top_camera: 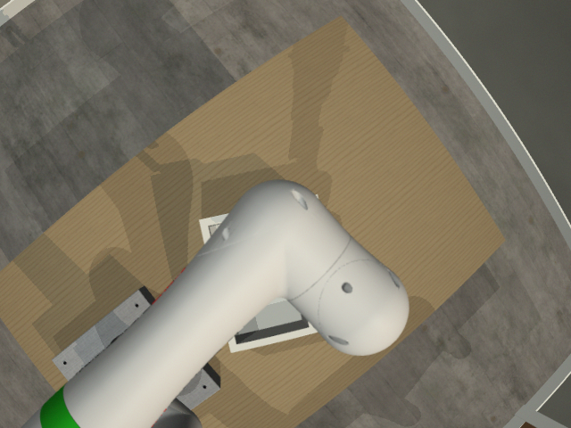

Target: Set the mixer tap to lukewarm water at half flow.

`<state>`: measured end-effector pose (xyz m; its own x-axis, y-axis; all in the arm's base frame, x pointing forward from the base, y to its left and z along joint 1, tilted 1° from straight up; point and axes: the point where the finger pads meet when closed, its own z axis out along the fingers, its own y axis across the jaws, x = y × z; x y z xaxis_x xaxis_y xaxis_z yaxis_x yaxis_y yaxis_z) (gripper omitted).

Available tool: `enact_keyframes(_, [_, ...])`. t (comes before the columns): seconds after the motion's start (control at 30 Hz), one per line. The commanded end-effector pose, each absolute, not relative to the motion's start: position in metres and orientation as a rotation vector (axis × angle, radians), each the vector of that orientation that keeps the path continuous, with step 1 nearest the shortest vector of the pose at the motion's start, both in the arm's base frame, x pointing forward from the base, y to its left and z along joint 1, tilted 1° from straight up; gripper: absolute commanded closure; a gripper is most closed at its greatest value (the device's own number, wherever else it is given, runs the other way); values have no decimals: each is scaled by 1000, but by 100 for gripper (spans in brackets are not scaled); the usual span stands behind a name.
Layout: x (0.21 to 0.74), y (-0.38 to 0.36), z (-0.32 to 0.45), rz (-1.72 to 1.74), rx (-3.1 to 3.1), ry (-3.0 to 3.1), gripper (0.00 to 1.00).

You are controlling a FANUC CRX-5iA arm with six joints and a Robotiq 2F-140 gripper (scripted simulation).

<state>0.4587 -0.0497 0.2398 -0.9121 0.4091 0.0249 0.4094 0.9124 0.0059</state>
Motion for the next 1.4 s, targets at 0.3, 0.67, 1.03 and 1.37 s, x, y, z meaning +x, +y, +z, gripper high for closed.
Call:
enact_keyframes(0.3, [459, -49, 227, -17, -653, -3050, 61])
enact_keyframes(0.67, [458, -49, 223, -17, -653, -3050, 61])
enact_keyframes(1.03, [458, -49, 223, -17, -653, -3050, 61])
enact_keyframes(1.37, [458, -49, 223, -17, -653, -3050, 61])
